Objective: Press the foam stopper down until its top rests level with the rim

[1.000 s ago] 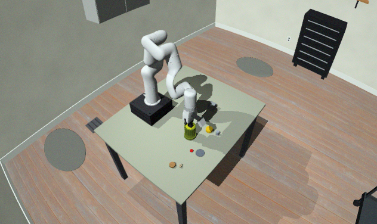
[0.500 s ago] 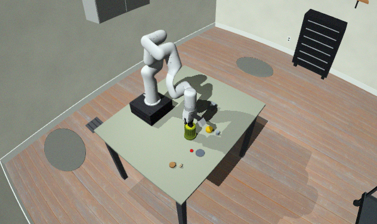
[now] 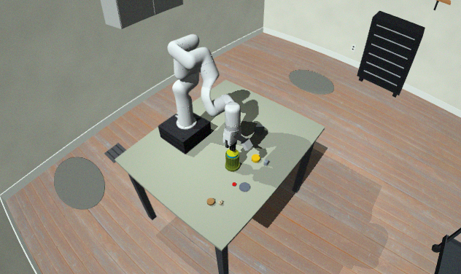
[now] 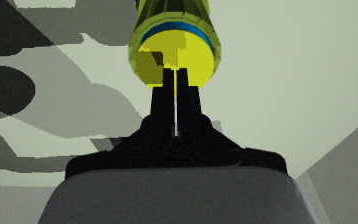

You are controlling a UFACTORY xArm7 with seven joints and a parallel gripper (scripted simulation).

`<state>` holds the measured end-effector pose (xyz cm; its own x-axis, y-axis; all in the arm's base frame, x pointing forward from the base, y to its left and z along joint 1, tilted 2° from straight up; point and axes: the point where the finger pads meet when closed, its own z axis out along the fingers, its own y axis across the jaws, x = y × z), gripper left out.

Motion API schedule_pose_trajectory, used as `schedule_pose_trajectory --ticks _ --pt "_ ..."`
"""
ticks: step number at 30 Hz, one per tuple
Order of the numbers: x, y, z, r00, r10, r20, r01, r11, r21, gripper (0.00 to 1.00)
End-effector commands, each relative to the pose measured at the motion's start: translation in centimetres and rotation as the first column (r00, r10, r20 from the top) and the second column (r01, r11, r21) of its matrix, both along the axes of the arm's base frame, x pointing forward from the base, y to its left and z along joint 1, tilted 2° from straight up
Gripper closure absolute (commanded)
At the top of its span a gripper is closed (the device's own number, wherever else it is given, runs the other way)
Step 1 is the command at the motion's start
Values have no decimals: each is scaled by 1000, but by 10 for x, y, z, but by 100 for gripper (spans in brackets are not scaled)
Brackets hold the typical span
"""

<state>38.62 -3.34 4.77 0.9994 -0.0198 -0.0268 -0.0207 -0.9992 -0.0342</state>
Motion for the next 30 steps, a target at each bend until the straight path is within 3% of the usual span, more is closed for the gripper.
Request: schedule_pose_trajectory --ticks 1,30 --pt "1 0 9 1000 0 2 0 1000 0 100" --pt "1 0 13 1000 0 2 0 1000 0 100"
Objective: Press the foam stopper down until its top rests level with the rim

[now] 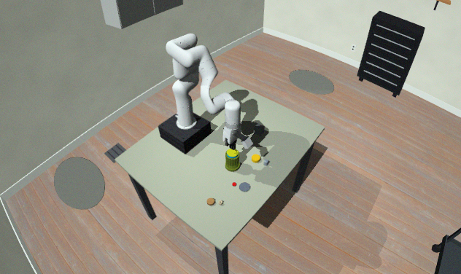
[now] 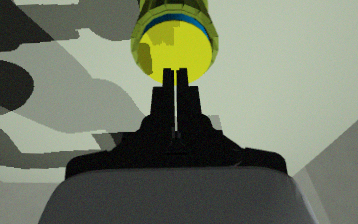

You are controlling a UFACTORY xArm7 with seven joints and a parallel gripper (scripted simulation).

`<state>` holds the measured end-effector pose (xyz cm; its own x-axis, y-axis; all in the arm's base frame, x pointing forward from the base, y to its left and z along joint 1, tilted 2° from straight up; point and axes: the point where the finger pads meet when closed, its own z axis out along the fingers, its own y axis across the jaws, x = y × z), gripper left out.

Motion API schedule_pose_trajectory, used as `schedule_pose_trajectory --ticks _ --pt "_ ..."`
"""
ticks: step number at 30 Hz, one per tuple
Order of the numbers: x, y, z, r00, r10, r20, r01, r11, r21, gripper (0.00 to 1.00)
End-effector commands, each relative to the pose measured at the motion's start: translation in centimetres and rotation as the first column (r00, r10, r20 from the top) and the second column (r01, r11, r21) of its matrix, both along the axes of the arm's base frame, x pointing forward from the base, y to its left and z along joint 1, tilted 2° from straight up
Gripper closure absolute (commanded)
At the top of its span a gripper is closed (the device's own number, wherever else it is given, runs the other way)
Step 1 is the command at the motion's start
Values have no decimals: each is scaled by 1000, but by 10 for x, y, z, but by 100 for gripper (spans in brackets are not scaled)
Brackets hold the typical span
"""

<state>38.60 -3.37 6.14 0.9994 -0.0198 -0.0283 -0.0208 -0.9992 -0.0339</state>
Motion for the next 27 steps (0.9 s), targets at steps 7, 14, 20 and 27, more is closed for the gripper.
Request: schedule_pose_trajectory --ticks 7,14,20,27 --pt "1 0 -5 1000 0 4 0 1000 0 100" --pt "1 0 -15 1000 0 4 0 1000 0 100" --pt "1 1 -26 1000 0 4 0 1000 0 100" --pt "1 1 -32 1000 0 4 0 1000 0 100"
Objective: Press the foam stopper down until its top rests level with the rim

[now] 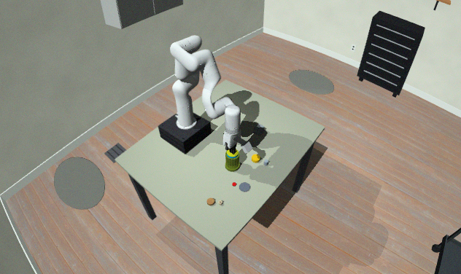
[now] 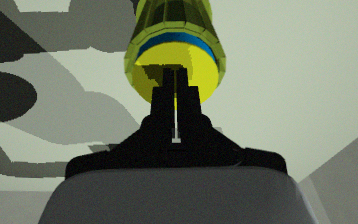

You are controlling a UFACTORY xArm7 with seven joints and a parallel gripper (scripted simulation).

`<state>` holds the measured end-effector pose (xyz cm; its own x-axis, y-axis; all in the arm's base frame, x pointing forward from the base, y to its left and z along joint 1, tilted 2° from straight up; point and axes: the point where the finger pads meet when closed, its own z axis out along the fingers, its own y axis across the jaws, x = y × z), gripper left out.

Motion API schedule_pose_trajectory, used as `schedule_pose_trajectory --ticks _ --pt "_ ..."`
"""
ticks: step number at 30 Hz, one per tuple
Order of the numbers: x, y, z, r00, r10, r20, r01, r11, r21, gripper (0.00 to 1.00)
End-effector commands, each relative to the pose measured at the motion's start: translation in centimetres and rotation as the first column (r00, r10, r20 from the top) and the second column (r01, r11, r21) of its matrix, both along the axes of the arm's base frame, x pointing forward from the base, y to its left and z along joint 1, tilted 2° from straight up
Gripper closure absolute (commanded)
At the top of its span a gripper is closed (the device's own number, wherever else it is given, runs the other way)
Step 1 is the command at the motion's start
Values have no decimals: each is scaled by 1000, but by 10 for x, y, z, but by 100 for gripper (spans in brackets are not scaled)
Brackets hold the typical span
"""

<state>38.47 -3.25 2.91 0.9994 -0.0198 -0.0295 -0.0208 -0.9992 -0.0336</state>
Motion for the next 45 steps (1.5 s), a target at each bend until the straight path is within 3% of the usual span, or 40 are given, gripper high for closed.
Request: schedule_pose_trajectory --ticks 1,45 --pt "2 0 0 1000 0 5 0 1000 0 100" --pt "2 0 -11 1000 0 5 0 1000 0 100"
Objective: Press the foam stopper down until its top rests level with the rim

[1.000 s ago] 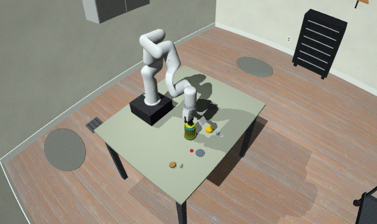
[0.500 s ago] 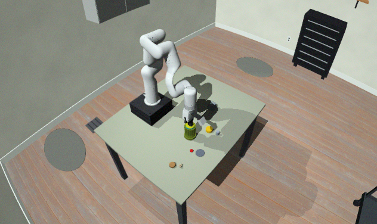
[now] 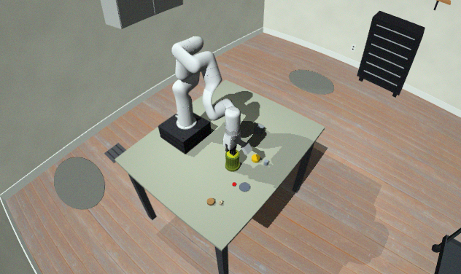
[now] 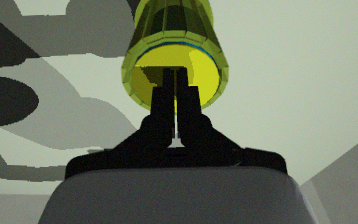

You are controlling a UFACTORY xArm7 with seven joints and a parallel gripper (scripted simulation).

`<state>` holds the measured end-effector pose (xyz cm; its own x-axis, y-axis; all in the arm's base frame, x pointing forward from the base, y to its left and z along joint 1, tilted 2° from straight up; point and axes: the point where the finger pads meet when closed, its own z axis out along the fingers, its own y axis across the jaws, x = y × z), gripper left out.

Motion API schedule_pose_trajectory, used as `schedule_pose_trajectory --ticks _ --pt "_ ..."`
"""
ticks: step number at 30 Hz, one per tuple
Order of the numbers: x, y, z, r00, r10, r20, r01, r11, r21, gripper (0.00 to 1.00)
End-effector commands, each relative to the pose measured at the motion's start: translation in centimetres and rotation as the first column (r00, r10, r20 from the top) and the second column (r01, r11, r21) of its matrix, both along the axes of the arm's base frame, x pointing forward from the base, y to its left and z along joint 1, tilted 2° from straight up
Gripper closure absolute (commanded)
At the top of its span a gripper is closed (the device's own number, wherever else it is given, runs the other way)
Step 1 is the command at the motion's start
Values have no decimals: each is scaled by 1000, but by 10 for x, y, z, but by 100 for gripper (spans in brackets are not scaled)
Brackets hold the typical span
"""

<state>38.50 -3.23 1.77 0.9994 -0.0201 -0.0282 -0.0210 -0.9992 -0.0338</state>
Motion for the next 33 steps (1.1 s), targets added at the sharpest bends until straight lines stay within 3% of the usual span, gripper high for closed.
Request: schedule_pose_trajectory --ticks 1,33 --pt "1 0 -1 1000 0 4 0 1000 0 100" --pt "1 1 -16 1000 0 3 0 1000 0 100"
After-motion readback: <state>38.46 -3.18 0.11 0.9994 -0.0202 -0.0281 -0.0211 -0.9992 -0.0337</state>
